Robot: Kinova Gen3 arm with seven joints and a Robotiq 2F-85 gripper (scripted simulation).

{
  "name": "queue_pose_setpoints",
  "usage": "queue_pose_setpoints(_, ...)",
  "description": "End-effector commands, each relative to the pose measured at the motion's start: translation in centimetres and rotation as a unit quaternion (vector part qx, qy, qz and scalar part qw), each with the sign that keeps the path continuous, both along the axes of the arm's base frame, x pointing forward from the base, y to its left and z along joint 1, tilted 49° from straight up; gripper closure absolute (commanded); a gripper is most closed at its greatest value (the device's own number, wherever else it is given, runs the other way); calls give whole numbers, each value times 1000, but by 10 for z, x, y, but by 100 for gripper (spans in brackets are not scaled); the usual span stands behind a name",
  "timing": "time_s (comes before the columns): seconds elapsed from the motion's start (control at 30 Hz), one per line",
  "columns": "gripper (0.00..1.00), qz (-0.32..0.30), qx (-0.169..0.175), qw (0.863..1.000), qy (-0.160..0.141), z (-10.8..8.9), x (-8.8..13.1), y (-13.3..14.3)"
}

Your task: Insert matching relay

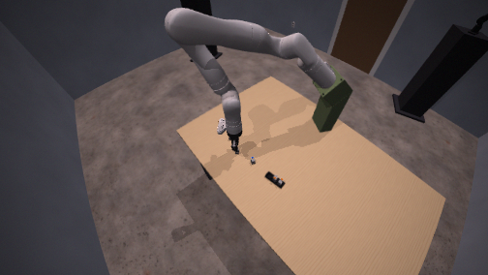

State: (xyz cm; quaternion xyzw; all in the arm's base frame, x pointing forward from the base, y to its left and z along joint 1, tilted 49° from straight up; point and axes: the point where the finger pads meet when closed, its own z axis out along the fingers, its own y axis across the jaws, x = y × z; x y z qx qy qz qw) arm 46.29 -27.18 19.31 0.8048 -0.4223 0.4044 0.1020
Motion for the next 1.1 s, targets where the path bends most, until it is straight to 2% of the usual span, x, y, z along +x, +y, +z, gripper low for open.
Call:
queue_pose_setpoints(0.0,47,-3,-1,1000,-2,-2,2,-5)
queue_pose_setpoints(1.07,47,-3,-1,1000,-4,-6,8,-10)
